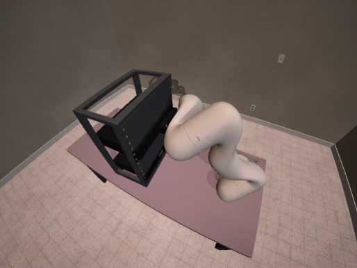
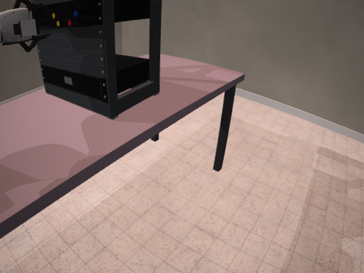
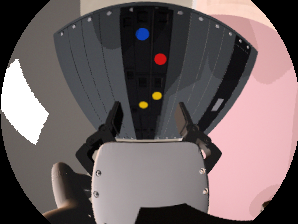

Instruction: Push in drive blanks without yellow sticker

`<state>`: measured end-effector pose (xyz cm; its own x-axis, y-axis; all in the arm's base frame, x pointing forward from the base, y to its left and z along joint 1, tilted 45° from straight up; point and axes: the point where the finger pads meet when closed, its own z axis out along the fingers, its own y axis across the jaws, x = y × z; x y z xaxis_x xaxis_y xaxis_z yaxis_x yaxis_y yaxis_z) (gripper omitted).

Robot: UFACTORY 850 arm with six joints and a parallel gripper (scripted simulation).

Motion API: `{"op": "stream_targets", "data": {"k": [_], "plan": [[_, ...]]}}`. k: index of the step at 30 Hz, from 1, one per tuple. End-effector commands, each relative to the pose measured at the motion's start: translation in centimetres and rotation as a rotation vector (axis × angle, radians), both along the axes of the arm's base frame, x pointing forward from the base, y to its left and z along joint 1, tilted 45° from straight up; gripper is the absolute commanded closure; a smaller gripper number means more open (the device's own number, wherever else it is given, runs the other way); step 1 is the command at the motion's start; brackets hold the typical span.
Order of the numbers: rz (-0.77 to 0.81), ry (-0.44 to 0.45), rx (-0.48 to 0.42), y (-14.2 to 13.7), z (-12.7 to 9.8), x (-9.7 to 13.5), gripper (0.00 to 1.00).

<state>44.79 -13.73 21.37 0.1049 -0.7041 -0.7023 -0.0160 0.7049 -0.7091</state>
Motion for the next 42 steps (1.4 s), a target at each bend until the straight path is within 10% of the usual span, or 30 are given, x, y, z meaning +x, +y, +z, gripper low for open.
{"op": "stream_targets", "data": {"k": [1,12,42], "plan": [[0.0,-0.002,-0.001,-1.2,-1.1,0.4,0.0],[0.0,-0.002,-0.001,-4.3,-4.2,1.2,0.0],[0.0,-0.002,-0.001,-4.4,-4.3,1.2,0.0]]}}
